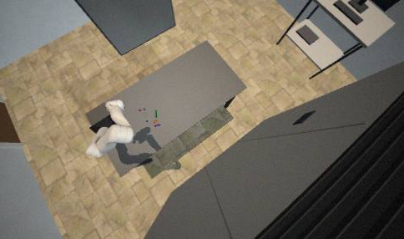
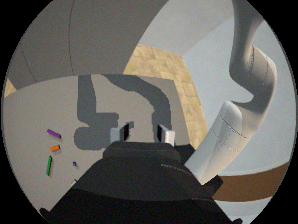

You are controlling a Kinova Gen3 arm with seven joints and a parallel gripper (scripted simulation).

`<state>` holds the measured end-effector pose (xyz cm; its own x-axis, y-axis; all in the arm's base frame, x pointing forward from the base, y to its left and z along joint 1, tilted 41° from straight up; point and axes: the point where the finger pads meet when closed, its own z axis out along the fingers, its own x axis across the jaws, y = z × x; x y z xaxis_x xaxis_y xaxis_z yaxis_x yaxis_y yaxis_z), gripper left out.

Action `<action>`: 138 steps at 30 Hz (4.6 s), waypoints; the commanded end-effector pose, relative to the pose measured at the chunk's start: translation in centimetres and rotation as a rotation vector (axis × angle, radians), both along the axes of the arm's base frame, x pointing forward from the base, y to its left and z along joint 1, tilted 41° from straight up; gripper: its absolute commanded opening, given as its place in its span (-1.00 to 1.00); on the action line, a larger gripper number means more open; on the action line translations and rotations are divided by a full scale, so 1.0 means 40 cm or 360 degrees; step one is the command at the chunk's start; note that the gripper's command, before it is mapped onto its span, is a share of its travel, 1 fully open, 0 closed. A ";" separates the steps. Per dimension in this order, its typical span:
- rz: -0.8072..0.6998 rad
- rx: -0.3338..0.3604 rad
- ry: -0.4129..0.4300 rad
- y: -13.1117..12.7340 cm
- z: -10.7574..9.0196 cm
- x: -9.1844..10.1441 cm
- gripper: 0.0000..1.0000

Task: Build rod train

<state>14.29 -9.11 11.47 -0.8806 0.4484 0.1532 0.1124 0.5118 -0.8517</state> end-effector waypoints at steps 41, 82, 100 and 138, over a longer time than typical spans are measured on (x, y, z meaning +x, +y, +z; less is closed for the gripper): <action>0.0544 0.0396 0.0519 -0.085 -0.038 0.090 1.00; 0.2148 0.1099 0.2001 -0.167 -0.174 0.293 1.00; 0.2636 0.1143 0.2465 -0.155 -0.206 0.335 1.00; 0.2834 0.1126 0.2710 -0.157 -0.216 0.349 1.00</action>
